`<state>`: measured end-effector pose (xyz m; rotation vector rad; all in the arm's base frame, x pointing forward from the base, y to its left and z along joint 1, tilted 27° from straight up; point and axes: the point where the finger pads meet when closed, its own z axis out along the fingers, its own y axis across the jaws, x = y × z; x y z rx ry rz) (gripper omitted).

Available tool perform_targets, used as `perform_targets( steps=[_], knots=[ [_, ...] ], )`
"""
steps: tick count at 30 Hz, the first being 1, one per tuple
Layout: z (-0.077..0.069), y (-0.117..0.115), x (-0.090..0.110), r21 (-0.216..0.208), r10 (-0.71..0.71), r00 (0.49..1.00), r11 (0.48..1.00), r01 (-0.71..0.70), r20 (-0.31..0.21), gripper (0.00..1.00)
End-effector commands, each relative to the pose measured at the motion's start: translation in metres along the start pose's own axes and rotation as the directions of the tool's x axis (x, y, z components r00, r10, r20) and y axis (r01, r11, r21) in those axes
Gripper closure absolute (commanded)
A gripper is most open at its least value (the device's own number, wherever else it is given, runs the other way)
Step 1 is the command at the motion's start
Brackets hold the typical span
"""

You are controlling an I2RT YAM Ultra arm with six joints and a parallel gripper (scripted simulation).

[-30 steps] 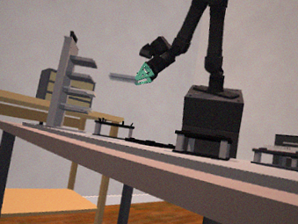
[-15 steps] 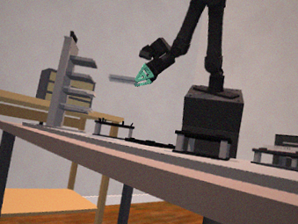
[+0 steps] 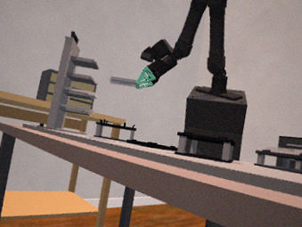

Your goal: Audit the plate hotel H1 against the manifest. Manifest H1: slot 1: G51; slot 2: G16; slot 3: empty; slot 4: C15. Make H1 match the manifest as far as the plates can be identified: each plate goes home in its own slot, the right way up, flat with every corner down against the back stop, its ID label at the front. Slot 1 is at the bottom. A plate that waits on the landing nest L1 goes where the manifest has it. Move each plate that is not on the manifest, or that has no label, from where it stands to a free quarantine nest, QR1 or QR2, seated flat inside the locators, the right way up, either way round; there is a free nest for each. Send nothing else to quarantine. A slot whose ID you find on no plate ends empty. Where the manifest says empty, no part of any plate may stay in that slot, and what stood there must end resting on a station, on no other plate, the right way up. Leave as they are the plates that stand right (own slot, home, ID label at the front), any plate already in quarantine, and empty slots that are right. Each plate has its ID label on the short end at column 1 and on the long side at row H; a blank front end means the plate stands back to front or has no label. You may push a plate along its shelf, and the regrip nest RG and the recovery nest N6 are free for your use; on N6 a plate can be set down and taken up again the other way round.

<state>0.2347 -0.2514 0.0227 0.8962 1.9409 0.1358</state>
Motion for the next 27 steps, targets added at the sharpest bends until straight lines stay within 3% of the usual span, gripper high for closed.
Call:
perform_targets(
  steps=[1, 27],
  knots=[
    [-0.0003, -0.0011, -0.0100, 0.006, -0.023, 0.999, 1.000, 0.023, 0.036, 0.14],
    [0.0085, -0.0013, -0.0018, 0.006, -0.023, 0.999, 1.000, 0.023, 0.036, 0.14]
  ],
)
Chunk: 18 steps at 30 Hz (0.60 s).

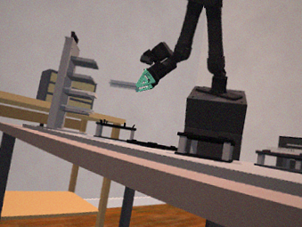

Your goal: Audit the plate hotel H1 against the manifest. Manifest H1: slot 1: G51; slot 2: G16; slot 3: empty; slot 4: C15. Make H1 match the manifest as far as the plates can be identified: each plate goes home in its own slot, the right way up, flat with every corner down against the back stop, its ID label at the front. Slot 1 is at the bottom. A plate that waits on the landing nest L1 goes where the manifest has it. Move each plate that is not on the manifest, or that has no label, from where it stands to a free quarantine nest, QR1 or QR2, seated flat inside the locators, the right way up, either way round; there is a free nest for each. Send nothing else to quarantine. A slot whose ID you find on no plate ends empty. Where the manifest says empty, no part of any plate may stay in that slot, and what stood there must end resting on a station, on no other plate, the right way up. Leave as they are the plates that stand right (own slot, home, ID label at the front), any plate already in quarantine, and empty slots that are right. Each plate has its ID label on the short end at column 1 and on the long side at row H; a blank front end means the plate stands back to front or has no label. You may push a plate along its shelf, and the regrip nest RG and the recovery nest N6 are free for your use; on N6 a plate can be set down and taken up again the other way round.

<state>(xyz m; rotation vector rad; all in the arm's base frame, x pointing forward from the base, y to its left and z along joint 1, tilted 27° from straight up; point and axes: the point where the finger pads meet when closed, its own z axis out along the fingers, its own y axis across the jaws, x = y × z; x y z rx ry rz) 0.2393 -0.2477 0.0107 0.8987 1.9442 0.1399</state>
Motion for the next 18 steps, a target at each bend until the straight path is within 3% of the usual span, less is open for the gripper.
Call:
perform_targets(
  steps=[1, 18],
  knots=[
    [-0.0003, -0.0011, -0.0112, 0.006, -0.026, 0.999, 1.000, 0.025, 0.040, 0.14],
    [0.0052, -0.0012, -0.0061, 0.006, -0.025, 0.999, 1.000, 0.025, 0.040, 0.14]
  ],
)
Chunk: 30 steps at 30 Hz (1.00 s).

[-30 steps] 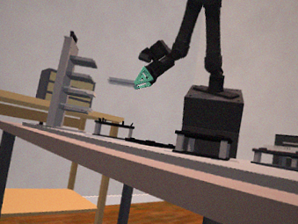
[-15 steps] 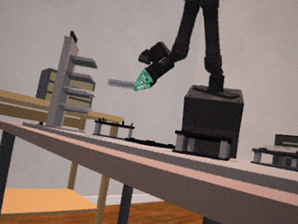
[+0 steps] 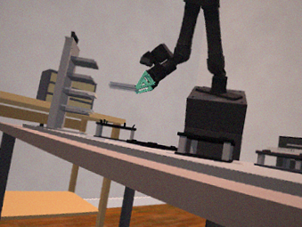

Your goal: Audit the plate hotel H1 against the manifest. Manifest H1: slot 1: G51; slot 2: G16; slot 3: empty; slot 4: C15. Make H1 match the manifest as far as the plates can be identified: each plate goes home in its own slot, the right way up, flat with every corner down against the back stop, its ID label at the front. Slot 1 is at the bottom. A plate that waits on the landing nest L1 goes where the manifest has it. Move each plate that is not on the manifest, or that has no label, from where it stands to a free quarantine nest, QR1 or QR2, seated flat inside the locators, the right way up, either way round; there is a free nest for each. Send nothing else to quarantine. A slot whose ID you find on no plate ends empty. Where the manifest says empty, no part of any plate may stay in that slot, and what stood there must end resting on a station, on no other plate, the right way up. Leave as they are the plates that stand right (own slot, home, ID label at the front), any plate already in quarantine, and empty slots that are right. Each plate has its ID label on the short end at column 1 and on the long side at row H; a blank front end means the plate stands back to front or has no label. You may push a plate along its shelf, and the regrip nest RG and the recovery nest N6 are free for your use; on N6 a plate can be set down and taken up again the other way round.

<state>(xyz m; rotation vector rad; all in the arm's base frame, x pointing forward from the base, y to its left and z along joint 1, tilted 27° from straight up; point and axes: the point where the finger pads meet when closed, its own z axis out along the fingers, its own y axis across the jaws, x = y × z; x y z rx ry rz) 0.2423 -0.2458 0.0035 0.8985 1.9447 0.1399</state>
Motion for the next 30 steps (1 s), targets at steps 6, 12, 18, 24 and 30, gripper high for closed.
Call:
perform_targets(
  steps=[6, 12, 18, 24, 30],
  knots=[
    [0.0008, -0.0011, -0.0102, 0.006, -0.025, 0.999, 1.000, 0.025, 0.041, 0.14],
    [0.0030, -0.0011, -0.0082, 0.006, -0.025, 0.999, 1.000, 0.025, 0.041, 0.14],
    [0.0052, -0.0012, -0.0061, 0.006, -0.025, 0.999, 1.000, 0.025, 0.041, 0.14],
    [0.0067, -0.0012, -0.0047, 0.006, -0.025, 0.999, 1.000, 0.025, 0.041, 0.14],
    [0.0089, -0.0012, -0.0026, 0.006, -0.025, 0.999, 1.000, 0.025, 0.041, 0.14]
  ],
)
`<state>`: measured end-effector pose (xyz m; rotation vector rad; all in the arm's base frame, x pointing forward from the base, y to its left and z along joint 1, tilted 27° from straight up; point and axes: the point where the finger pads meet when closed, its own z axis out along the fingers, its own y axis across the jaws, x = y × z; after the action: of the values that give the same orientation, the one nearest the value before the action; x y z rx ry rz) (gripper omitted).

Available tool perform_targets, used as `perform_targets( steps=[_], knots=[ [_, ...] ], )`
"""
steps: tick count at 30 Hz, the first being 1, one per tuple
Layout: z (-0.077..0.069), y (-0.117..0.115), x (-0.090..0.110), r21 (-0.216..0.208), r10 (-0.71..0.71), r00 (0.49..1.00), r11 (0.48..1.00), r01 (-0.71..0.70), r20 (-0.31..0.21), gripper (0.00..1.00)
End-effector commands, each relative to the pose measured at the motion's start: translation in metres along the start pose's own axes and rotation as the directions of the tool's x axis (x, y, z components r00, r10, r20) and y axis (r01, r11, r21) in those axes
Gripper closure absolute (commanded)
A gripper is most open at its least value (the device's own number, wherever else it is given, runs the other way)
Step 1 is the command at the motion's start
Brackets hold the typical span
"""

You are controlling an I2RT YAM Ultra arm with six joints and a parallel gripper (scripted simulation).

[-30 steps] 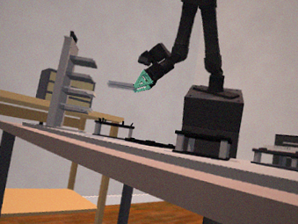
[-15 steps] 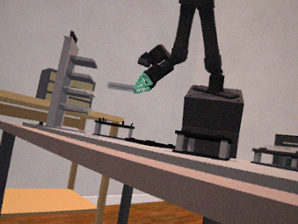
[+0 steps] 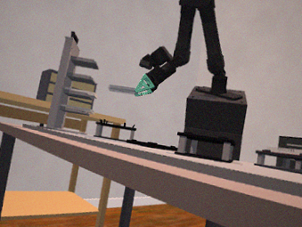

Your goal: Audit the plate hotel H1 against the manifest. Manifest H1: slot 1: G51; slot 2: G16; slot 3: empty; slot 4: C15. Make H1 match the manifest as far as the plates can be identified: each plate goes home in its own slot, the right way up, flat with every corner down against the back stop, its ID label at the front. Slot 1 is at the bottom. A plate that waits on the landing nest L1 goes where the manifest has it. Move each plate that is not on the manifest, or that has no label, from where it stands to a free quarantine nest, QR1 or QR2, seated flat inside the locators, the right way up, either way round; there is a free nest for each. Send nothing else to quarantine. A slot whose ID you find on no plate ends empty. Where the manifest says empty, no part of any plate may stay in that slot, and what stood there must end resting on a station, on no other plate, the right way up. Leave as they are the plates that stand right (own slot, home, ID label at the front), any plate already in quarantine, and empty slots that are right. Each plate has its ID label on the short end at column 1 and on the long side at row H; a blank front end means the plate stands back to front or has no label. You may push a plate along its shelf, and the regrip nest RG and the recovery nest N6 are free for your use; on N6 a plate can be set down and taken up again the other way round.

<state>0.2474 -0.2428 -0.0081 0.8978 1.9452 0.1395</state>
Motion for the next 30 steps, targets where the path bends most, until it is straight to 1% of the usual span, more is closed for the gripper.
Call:
perform_targets(
  steps=[1, 30],
  knots=[
    [-0.0003, -0.0010, -0.0111, 0.006, -0.024, 0.999, 1.000, 0.024, 0.041, 0.14],
    [0.0089, -0.0012, -0.0025, 0.006, -0.024, 0.999, 1.000, 0.024, 0.041, 0.14]
  ],
)
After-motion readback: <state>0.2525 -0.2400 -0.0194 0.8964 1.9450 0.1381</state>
